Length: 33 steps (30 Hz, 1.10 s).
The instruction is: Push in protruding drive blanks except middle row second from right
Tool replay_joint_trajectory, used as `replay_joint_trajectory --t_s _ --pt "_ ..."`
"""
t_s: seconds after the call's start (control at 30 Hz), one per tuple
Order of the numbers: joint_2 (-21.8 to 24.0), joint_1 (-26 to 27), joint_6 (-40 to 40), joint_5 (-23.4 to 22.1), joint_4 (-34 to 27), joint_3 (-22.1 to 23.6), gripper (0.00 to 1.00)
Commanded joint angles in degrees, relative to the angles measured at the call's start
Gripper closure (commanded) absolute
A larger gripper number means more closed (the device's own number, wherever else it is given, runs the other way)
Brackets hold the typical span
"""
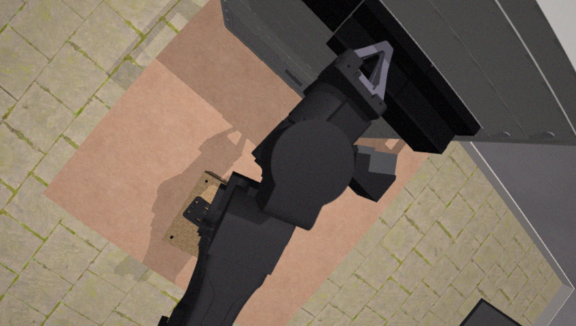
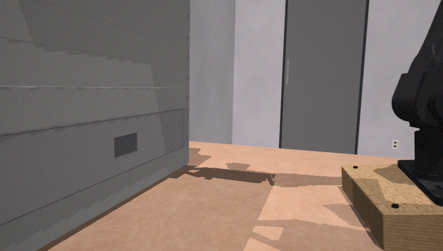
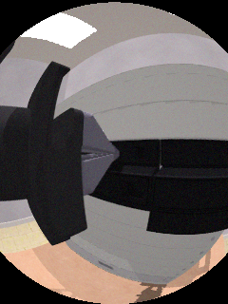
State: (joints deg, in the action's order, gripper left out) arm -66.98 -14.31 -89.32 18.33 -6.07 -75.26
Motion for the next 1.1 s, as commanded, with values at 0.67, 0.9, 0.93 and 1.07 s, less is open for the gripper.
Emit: replay_joint_trajectory --t_s 0.67,0.9,0.93,1.07 --pt "-2.3 -1.3 0.5 -3.2 3.7 -3.3 1.00" --pt "-2.4 -1.3 0.5 -3.2 3.6 -3.5 1.00" --pt "-2.4 -1.3 0.5 -3.2 3.6 -3.5 1.00" --pt "-2.4 -1.3 0.5 -3.2 3.6 -3.5 1.00"
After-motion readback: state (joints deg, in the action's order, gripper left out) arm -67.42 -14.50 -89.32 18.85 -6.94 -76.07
